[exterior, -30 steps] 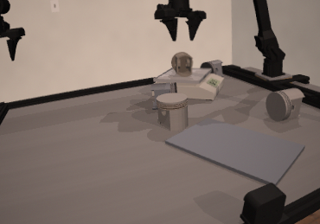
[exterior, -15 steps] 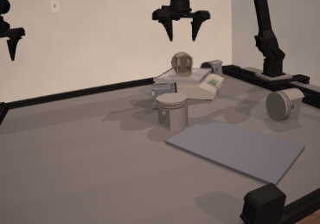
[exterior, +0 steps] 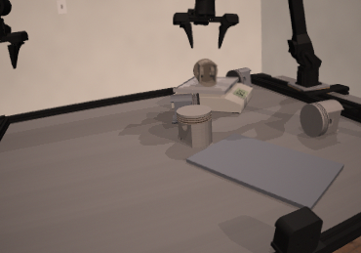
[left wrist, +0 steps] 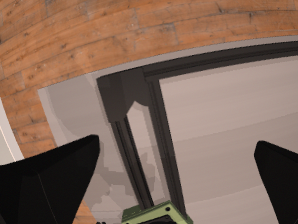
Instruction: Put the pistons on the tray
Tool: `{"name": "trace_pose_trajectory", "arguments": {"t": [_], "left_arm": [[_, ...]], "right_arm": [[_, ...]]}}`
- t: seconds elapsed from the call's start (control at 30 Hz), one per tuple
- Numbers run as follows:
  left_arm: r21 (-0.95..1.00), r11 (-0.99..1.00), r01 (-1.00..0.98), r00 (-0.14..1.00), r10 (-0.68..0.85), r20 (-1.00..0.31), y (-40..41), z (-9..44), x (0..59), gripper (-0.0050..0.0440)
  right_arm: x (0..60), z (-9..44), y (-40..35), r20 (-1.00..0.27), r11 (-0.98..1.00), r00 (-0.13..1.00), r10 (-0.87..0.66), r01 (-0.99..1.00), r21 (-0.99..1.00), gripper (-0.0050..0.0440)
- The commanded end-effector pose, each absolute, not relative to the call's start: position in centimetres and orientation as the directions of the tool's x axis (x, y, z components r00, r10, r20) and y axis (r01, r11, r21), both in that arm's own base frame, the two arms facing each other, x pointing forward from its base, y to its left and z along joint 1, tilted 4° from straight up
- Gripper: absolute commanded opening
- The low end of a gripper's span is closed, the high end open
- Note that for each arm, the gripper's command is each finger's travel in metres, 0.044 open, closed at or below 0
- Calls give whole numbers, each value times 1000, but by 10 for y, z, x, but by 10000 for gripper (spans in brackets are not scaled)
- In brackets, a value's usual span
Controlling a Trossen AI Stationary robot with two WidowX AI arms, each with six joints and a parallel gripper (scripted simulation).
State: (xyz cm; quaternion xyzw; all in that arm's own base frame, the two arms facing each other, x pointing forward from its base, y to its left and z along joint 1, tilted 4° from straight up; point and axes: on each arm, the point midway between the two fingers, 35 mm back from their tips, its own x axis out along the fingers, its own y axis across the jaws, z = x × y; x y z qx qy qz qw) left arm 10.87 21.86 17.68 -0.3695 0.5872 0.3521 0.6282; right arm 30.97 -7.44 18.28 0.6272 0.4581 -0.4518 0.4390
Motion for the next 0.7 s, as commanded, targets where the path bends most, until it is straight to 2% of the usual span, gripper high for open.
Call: {"name": "trace_pose_trajectory", "arguments": {"t": [0.0, 0.67], "left_arm": [[-53, 480, -875, 64, 6, -998, 218, 177, 109, 440], [-53, 480, -875, 64, 6, -998, 218, 177, 109, 440]], "right_arm": [[308, 179, -73, -968, -208, 173, 183, 969, 134, 378], [311, 151, -70, -968, -207, 172, 184, 969, 133, 378]]}}
